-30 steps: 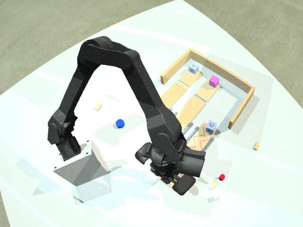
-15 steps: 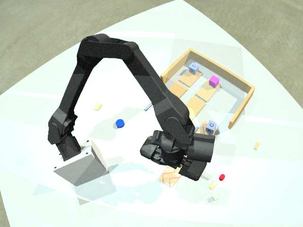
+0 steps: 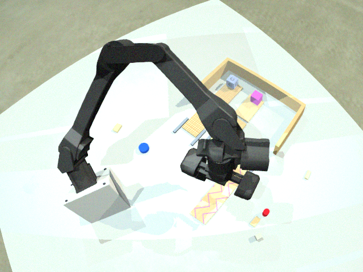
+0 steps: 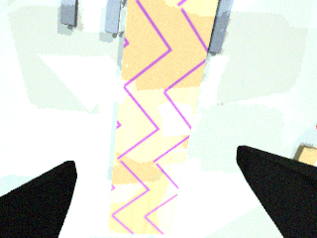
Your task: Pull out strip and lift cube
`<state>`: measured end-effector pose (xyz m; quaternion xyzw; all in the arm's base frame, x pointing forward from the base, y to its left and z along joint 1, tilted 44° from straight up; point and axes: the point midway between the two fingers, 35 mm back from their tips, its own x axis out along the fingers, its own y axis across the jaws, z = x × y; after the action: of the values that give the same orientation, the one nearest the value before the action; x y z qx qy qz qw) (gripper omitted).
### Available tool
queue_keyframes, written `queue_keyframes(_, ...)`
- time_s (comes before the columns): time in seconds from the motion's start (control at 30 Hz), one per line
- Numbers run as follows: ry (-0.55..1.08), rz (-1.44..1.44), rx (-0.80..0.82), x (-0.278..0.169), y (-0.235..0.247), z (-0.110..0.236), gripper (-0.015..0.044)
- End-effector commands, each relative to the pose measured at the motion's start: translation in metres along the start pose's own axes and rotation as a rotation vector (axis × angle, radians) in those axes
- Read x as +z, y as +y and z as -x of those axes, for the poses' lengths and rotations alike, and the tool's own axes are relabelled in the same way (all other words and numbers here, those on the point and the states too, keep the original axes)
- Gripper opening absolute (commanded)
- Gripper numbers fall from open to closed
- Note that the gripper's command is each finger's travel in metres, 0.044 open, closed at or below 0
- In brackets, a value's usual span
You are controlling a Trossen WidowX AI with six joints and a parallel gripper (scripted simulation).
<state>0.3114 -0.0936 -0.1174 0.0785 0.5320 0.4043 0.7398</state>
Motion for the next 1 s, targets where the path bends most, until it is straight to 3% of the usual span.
queue_keyframes(0.0, -0.006, 0.002, -0.002, 0.016, -0.004, 0.002, 0.0440)
queue_keyframes(0.97, -0.010, 0.006, -0.003, 0.105, -0.025, 0.016, 0.0440)
